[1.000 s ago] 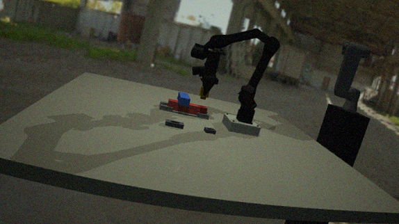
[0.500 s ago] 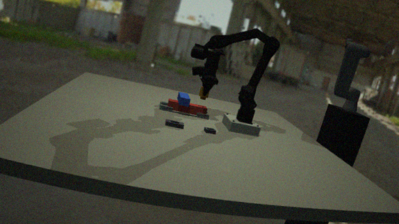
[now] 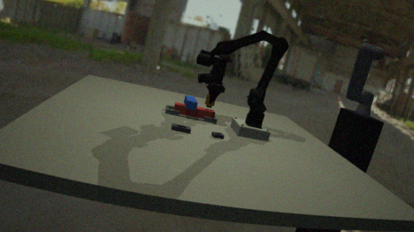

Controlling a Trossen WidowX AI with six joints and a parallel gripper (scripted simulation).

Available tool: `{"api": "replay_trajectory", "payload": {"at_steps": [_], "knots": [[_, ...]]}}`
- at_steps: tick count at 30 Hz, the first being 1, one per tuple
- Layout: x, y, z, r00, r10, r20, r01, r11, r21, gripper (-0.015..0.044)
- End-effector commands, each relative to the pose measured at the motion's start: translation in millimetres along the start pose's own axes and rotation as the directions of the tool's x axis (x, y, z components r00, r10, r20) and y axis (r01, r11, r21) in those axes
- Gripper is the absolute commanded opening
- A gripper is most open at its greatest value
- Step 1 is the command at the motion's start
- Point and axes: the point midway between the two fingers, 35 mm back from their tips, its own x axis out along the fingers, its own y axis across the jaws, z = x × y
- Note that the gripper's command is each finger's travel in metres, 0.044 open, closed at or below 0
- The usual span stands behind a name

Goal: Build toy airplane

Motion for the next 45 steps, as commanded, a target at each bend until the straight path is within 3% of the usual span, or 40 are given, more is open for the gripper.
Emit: {"api": "replay_trajectory", "payload": {"at_steps": [1, 12, 16, 18, 21, 31, 38, 45], "knots": [[7.7, 0.8, -1.2, 1.0, 0.003, -0.004, -0.003, 1.0, -0.006, 0.0066], [15.6, 0.7, -1.2, 1.0, 0.002, -0.003, -0.002, 1.0, 0.0, 0.0078], [15.6, 0.7, -1.2, 1.0, 0.002, -0.003, -0.002, 1.0, 0.0, 0.0052], [15.6, 0.7, -1.2, 1.0, 0.002, -0.003, -0.002, 1.0, 0.0, 0.0], [15.6, 0.7, -1.2, 1.0, 0.002, -0.003, -0.002, 1.0, 0.0, 0.0], [15.6, 0.7, -1.2, 1.0, 0.002, -0.003, -0.002, 1.0, 0.0, 0.026], [13.6, 0.5, -0.8, 1.0, 0.002, -0.003, -0.002, 1.0, 0.0, 0.026], [-66.8, -0.2, 0.3, 1.0, 0.003, -0.004, -0.003, 1.0, -0.006, 0.026]]}}
